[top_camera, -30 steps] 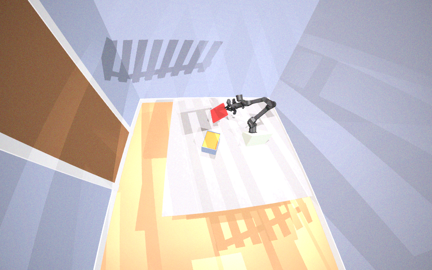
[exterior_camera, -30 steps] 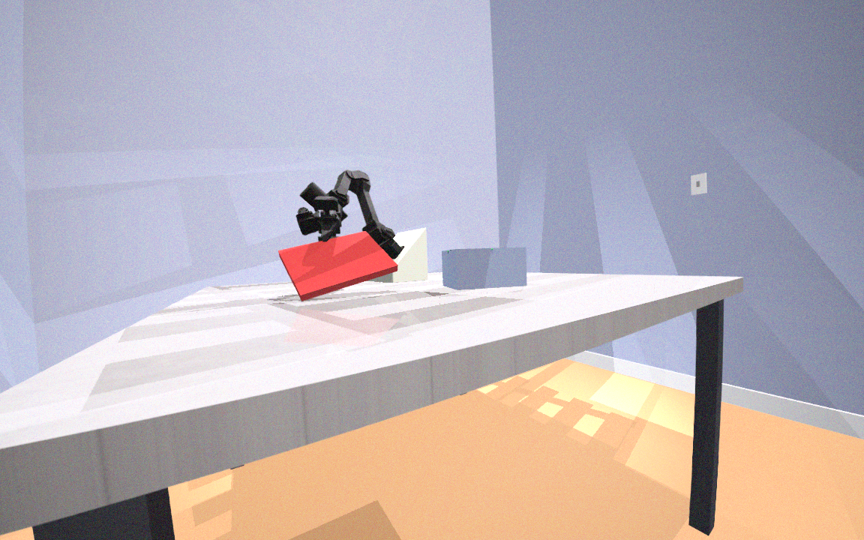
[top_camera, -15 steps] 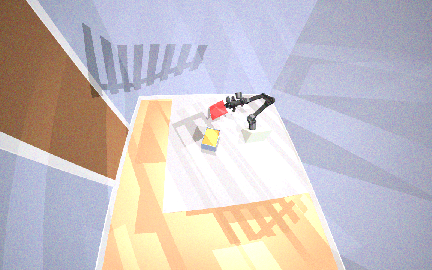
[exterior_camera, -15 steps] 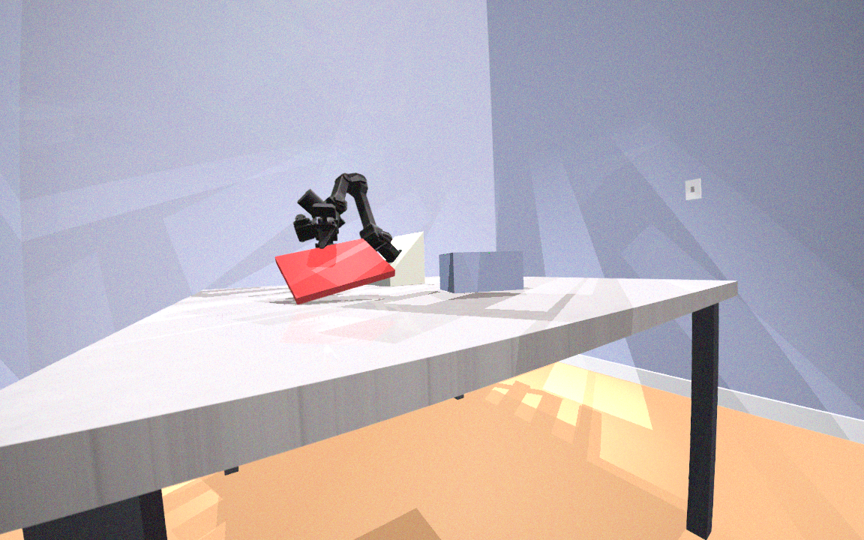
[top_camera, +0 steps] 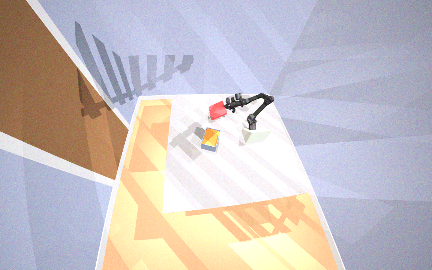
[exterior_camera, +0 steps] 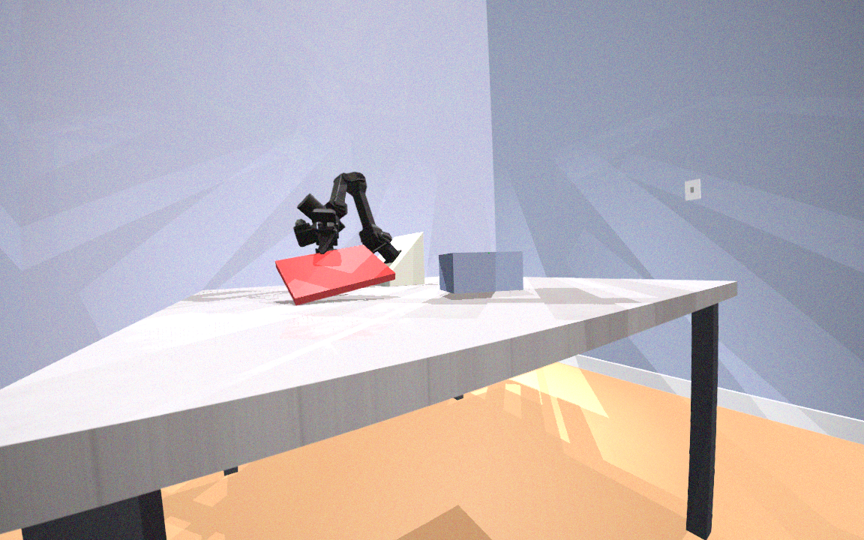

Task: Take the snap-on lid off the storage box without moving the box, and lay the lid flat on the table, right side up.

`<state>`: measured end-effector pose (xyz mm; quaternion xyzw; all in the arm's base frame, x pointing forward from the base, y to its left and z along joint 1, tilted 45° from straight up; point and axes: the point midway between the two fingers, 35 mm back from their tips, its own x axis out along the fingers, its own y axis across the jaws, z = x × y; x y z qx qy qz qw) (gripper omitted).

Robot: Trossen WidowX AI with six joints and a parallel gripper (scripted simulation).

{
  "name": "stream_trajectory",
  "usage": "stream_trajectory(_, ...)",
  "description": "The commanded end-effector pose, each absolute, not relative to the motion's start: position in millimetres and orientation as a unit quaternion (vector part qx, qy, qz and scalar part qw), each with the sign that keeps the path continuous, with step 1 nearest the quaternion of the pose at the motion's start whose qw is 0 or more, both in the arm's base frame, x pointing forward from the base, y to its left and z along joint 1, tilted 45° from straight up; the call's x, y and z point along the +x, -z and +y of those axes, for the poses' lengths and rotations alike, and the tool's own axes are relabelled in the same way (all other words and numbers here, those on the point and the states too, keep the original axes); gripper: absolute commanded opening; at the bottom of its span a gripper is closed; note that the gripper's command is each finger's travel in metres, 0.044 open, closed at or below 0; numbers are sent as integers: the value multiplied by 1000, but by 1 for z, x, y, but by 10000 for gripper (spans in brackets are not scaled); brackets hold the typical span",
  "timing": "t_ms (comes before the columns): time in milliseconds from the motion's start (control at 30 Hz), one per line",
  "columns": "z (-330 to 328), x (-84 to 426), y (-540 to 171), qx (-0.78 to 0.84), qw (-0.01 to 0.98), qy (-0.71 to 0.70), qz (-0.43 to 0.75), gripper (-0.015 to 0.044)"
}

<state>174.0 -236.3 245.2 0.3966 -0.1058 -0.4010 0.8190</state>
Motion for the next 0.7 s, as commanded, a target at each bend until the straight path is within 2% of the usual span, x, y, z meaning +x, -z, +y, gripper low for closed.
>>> stream_trajectory(0,-245,174,-221,410,807,417,-82,0)
stream_trajectory(667,-257,173,-210,410,807,418,-82,0)
